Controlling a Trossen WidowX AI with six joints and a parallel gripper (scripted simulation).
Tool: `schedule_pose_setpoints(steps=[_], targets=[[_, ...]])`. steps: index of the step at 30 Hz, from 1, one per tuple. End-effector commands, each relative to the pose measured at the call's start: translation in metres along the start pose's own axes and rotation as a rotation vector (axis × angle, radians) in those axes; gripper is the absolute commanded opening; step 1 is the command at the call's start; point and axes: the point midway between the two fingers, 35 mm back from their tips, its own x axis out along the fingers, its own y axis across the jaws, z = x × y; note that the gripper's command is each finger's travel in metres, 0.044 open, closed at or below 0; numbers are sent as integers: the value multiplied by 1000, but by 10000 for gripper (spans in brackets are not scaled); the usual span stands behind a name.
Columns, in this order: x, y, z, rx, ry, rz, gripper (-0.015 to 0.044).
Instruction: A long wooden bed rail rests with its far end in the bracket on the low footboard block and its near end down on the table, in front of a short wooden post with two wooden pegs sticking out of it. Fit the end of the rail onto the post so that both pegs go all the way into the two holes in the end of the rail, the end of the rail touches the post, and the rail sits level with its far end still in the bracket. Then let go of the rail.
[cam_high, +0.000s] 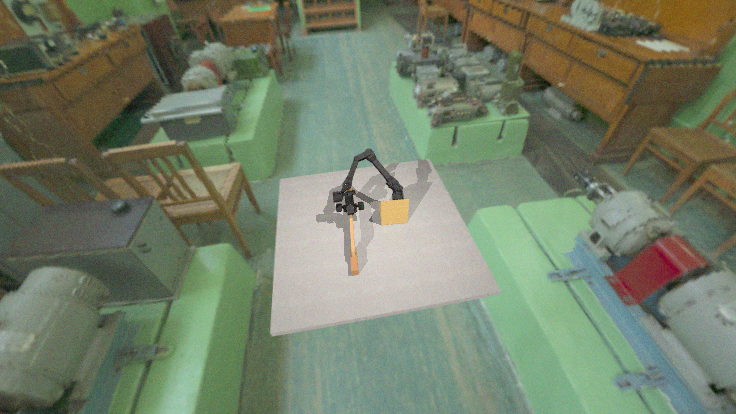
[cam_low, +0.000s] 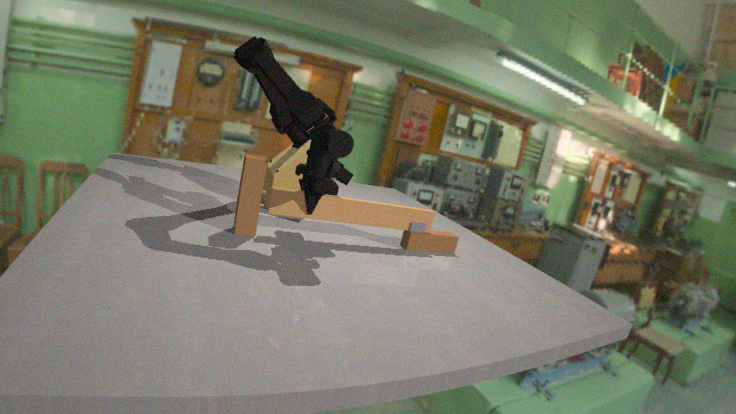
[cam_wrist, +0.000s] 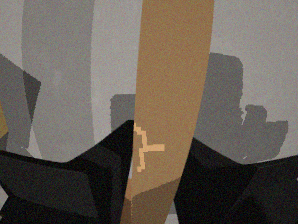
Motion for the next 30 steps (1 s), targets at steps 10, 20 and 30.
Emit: schedule_pose_setpoints(steps=[10,20,30], targets=[[-2,-1,-5,-1,-1,-6,0],[-2,-1,-8,-1,0,-6,0],[-2,-1,-11,-1,0,-6,0]])
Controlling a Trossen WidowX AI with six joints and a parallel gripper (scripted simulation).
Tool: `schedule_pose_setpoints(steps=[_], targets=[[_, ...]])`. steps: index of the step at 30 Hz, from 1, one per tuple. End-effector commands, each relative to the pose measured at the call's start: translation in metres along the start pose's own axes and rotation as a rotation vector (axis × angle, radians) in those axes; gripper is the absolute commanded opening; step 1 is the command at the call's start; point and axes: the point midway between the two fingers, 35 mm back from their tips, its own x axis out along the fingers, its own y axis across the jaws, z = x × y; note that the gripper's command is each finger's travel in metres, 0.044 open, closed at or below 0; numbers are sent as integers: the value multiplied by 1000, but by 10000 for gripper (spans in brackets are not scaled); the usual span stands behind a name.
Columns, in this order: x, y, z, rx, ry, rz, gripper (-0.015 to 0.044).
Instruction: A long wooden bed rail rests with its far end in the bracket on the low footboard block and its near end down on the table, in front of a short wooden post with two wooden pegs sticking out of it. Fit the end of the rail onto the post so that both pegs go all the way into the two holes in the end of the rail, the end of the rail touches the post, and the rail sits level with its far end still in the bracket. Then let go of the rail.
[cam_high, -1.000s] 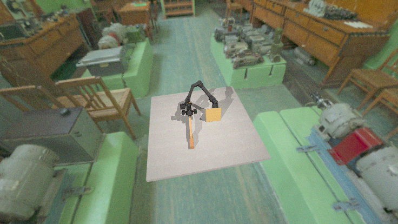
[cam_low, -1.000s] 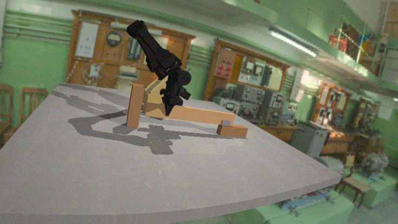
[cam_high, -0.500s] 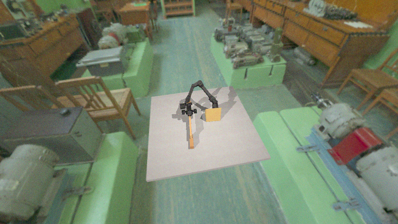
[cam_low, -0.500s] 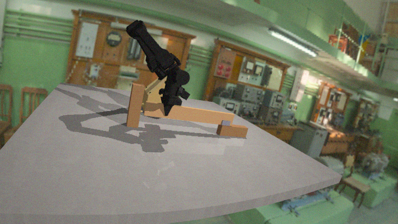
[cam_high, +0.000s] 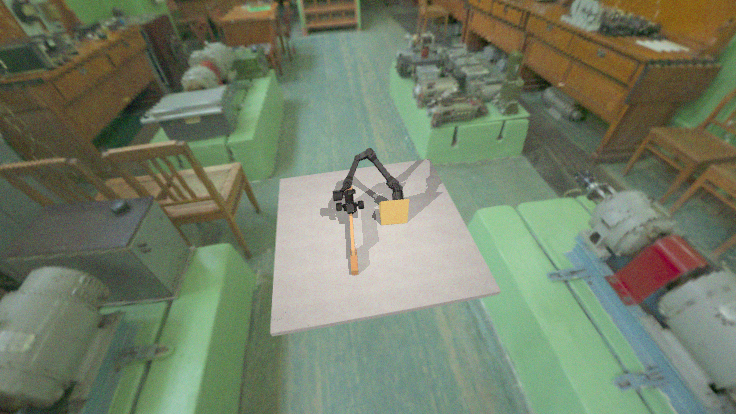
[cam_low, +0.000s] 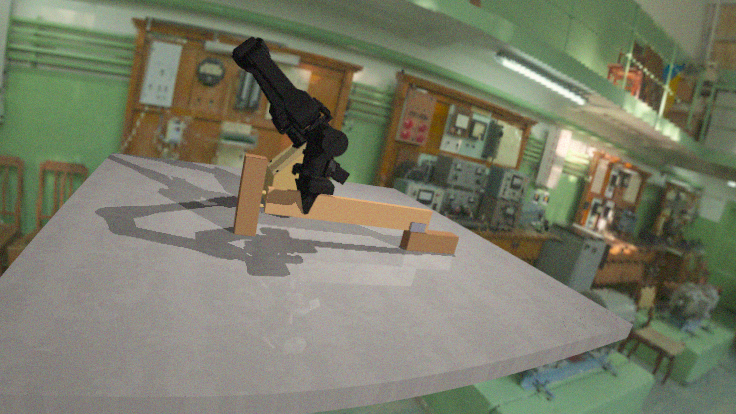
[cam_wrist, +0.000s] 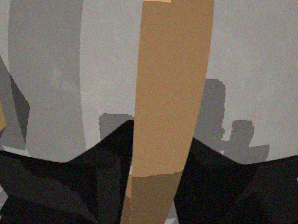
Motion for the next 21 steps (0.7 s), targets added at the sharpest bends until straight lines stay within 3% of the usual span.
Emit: schedule_pose_setpoints(steps=[1,21], targets=[[-2,-1,-2,-1,0,-7,0],[-2,-1,-8,-1,0,-7,0]])
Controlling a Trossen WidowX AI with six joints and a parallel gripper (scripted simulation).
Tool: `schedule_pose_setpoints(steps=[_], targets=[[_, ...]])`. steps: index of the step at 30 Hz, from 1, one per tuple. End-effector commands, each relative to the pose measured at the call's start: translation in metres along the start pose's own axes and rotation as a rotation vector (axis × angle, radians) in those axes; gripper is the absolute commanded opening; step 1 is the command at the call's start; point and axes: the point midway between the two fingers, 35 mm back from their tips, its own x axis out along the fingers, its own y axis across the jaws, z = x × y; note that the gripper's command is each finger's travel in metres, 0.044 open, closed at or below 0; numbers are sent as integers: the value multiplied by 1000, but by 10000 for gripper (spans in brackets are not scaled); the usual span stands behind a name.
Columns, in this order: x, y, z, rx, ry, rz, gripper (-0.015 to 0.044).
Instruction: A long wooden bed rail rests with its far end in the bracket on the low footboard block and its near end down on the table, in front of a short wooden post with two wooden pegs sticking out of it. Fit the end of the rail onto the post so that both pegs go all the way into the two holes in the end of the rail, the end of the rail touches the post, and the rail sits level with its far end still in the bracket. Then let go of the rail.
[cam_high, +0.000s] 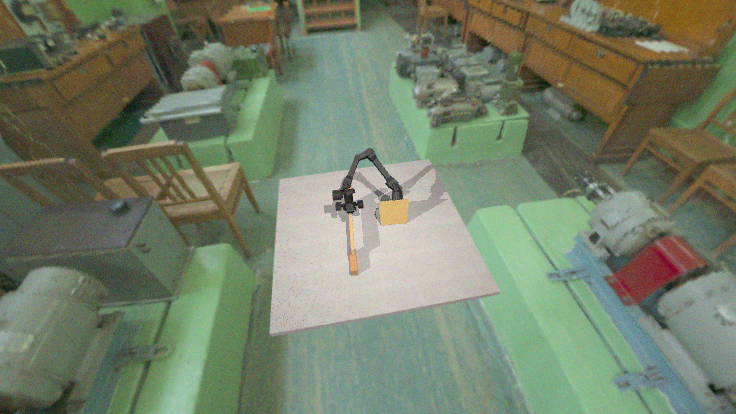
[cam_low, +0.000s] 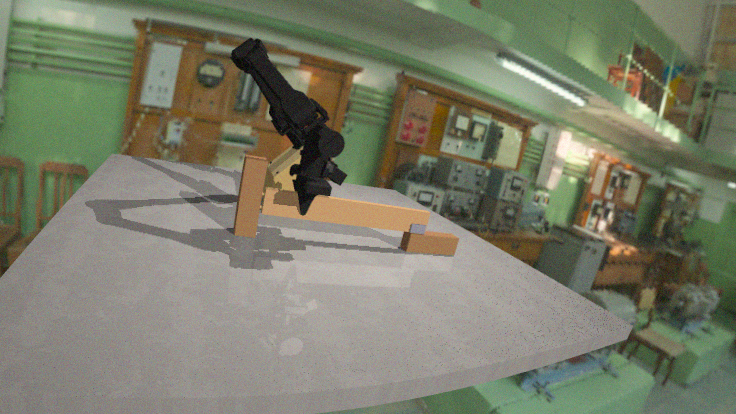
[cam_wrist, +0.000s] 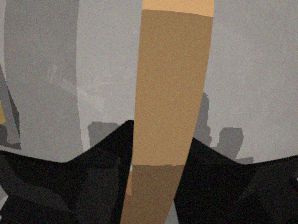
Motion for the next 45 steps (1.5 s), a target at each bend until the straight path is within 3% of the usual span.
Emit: schedule_pose_setpoints(steps=[1,29,45], targets=[[-2,-1,-2,-1,0,-7,0],[-2,-1,-11,-1,0,-7,0],[0,0,-9,0,0,0,420]])
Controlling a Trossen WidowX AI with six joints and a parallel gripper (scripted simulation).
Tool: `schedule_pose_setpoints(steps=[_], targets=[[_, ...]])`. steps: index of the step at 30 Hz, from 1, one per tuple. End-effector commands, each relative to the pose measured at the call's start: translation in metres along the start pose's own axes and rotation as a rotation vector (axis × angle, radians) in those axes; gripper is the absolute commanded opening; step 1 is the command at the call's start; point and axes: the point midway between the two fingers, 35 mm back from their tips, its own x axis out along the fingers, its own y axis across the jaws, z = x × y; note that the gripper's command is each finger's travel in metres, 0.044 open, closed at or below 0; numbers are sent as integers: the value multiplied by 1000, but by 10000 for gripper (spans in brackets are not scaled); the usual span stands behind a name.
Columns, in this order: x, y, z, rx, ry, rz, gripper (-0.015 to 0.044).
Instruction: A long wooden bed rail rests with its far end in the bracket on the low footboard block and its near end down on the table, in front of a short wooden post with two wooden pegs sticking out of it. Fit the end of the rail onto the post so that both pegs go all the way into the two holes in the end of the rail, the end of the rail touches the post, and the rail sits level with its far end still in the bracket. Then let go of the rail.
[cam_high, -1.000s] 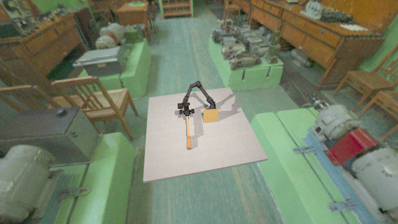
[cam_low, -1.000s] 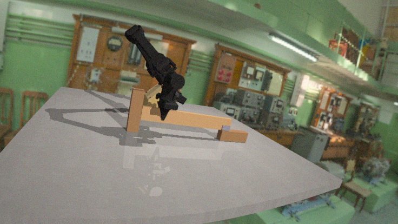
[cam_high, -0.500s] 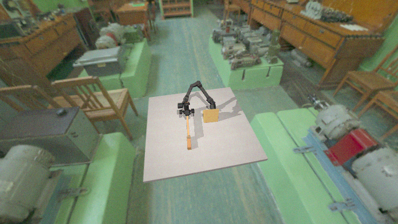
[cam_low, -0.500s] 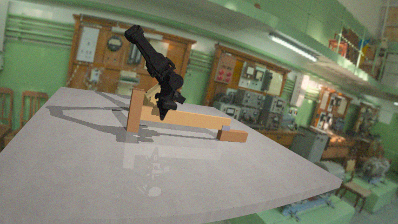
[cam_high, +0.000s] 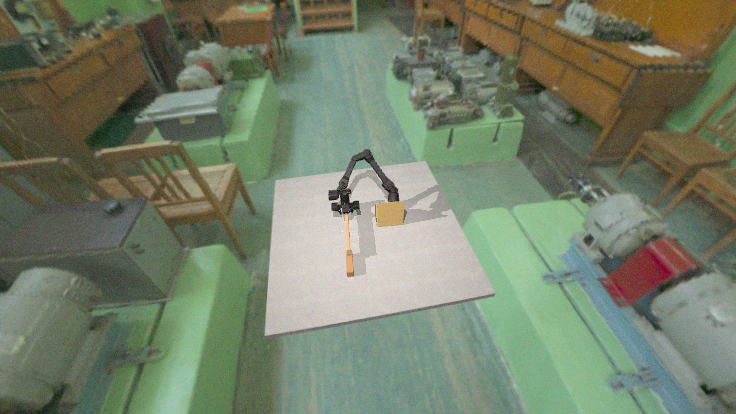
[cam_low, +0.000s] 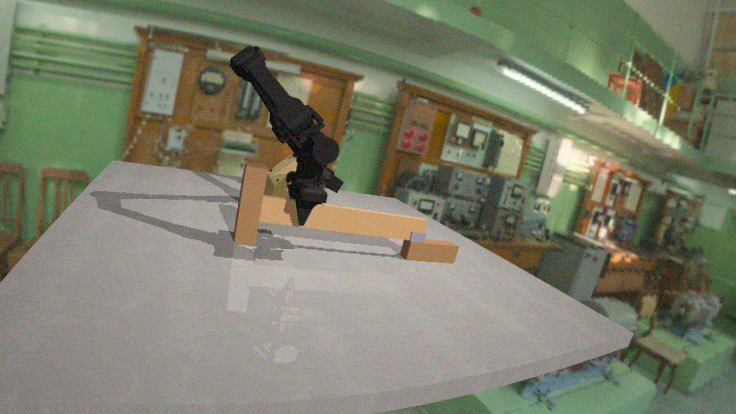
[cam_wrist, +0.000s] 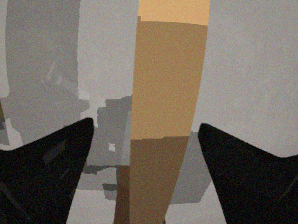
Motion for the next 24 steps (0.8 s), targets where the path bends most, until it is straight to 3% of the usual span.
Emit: schedule_pose_setpoints(steps=[1,6,11,24], targets=[[0,0,0,0,1,0,440],[-2,0,2,0,0,0,440],[-30,0,30,0,-2,-7,440],[-30,0,30,0,-2,-7,440]])
